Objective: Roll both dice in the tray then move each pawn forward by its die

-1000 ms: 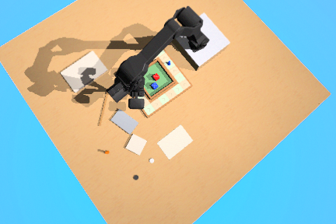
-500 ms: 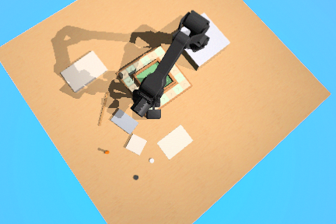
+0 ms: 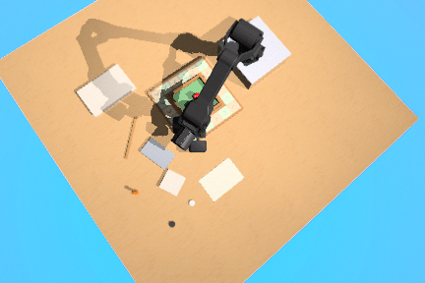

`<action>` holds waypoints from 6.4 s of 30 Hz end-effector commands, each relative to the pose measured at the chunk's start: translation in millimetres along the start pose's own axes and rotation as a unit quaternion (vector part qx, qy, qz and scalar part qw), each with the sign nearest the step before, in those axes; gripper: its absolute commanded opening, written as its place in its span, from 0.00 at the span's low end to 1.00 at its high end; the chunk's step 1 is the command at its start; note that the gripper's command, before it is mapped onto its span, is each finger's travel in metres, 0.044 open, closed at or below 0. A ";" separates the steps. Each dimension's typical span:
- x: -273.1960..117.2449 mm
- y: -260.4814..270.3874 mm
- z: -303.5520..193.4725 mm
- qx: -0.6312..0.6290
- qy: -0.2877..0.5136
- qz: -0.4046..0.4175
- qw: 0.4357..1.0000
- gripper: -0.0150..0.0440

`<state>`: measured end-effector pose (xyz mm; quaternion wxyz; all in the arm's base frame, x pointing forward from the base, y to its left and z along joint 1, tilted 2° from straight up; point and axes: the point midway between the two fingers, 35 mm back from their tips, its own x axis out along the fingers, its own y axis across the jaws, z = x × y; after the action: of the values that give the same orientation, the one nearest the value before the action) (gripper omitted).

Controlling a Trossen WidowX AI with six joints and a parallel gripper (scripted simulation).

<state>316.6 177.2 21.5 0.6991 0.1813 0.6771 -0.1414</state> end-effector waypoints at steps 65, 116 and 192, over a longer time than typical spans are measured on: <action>-31.2 -218.0 -64.3 -0.167 0.001 -0.008 0.986 0.59; 17.3 -217.9 -63.1 -0.167 0.001 -0.008 0.986 0.25; -29.4 -210.5 97.1 -0.167 -0.006 -0.009 0.986 0.25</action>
<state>304.6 -53.9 43.5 0.7202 0.0536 0.6908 -0.0359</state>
